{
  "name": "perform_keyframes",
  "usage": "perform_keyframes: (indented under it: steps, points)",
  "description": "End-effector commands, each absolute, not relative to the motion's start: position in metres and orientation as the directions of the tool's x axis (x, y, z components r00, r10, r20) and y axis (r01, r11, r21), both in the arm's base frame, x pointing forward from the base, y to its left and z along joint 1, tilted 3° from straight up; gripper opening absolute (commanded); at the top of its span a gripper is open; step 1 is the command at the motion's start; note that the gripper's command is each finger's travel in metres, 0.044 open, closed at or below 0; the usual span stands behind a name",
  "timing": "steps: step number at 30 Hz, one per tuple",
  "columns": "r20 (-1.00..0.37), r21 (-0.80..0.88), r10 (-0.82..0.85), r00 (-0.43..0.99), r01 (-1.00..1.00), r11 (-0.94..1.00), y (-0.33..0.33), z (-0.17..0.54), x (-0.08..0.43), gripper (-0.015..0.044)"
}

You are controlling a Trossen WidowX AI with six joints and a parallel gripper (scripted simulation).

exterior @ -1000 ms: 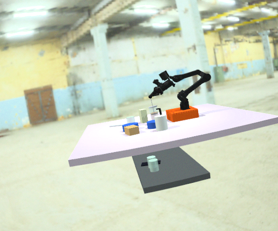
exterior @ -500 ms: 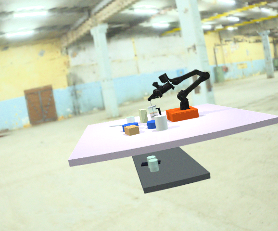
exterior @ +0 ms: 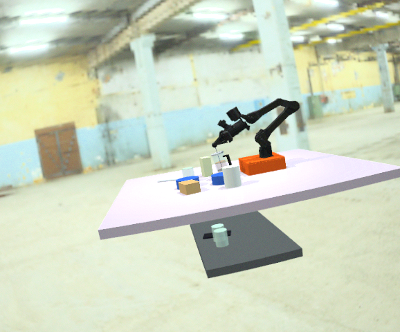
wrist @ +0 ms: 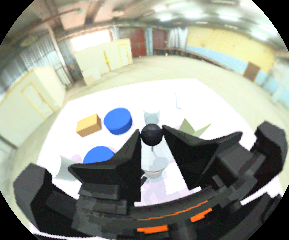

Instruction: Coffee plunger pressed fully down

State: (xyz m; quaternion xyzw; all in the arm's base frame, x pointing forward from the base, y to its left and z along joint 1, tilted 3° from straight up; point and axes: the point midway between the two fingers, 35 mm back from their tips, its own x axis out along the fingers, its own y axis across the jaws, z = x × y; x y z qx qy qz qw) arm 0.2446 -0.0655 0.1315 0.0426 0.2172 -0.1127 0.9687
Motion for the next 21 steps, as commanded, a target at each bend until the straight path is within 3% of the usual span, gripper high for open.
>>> perform_keyframes:
  steps: [1, 21]
  points:
    - [-0.485, 0.046, -0.190, 0.854, 0.241, 0.969, -0.0645, 0.1124, 0.2432, 0.0115]
    - [-0.485, 0.046, -0.190, 0.854, 0.241, 0.969, -0.0662, 0.1140, 0.2491, 0.0115]
